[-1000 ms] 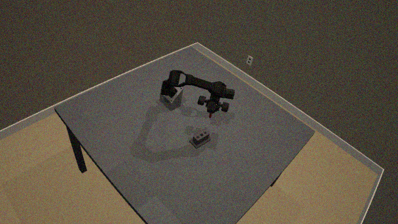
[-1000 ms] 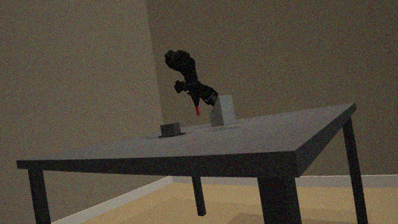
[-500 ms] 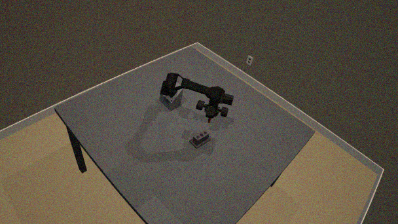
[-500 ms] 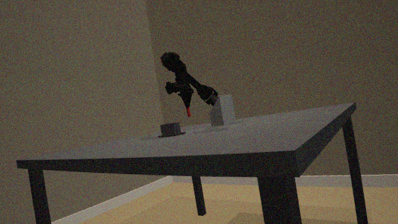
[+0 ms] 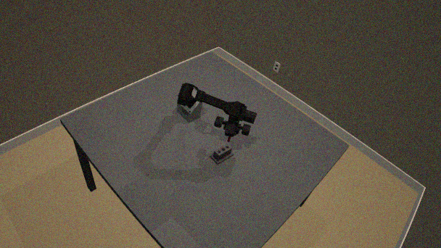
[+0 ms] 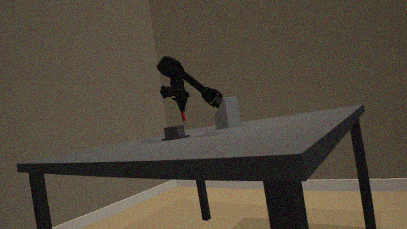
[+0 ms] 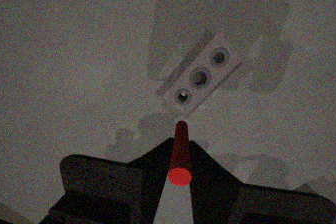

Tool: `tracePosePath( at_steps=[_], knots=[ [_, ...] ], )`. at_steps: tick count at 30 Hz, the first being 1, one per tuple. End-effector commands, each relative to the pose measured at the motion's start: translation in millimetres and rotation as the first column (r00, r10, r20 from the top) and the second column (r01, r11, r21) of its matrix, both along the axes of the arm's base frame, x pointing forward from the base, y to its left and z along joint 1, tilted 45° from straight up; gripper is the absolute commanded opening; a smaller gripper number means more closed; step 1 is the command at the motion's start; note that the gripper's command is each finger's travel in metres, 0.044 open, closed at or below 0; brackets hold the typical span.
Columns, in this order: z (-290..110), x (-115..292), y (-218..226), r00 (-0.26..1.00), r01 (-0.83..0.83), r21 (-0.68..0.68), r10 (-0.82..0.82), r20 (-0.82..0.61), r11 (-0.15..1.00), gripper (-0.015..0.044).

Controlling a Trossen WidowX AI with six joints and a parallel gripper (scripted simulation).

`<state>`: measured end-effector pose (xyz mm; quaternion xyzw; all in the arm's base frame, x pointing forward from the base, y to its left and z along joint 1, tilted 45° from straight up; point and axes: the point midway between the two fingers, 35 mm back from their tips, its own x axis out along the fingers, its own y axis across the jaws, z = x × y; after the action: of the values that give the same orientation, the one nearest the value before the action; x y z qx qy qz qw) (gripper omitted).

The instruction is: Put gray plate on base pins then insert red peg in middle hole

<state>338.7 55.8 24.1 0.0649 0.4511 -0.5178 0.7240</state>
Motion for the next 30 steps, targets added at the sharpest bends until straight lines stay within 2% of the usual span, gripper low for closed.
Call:
tracePosePath(
  at_steps=[1,15,30],
  knots=[
    [12.4,8.5,-7.2,1.000,-0.003,0.000,0.003,0.015,1.000,0.0000],
    [38.7,23.2,-36.9,1.000,0.003,-0.020,-0.003,0.019,1.000,0.0000],
    [38.6,23.3,-37.1,1.000,0.003,-0.021,-0.003,0.019,1.000,0.0000]
  ],
)
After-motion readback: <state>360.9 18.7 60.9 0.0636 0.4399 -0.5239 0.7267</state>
